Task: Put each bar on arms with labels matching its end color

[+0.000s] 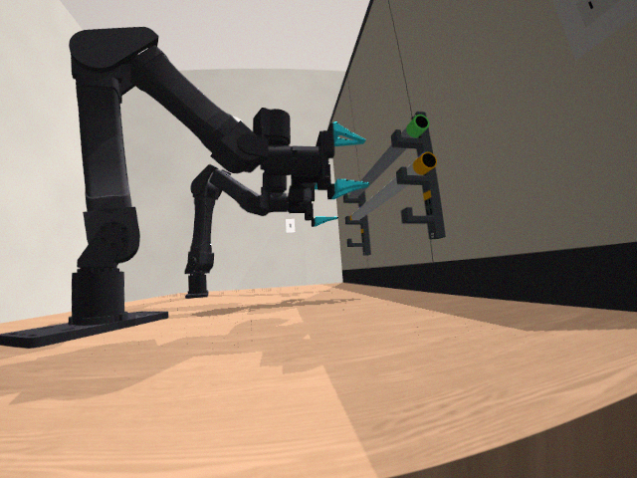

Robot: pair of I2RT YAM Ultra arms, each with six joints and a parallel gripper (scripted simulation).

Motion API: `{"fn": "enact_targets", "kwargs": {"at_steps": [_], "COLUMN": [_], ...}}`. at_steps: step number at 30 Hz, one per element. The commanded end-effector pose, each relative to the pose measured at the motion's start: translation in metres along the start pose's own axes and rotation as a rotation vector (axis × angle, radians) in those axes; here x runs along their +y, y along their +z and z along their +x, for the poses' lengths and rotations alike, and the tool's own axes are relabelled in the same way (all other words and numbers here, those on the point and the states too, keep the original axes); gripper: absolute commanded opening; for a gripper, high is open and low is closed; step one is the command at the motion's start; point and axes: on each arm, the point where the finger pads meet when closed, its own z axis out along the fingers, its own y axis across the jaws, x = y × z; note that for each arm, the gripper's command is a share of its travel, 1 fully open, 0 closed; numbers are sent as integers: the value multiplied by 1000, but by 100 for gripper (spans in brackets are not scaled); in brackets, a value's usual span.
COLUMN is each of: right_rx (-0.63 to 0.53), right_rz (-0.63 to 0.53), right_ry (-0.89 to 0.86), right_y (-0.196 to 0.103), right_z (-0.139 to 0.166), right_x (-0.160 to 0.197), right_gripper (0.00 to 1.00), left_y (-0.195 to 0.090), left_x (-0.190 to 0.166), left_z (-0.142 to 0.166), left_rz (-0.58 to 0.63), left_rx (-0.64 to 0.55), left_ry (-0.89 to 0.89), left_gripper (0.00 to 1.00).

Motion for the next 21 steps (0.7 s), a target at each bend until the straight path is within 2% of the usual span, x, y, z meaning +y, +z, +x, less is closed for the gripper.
{"fn": "enact_targets", "kwargs": {"at_steps": [1, 21], "right_rx": [6, 6], "right_rz": [31, 31], "right_ry": [20, 20], "right_y": [0, -1], "right_z": [5, 5], "right_x": [-24, -47], "right_gripper": [100, 100], "left_y": [0, -1], "left_x": [29, 52], "left_z": [5, 5], "left_rz": [-36, -36], "left_rx": [5, 5], "left_ry": [-28, -28], "left_gripper": [100, 100]}}
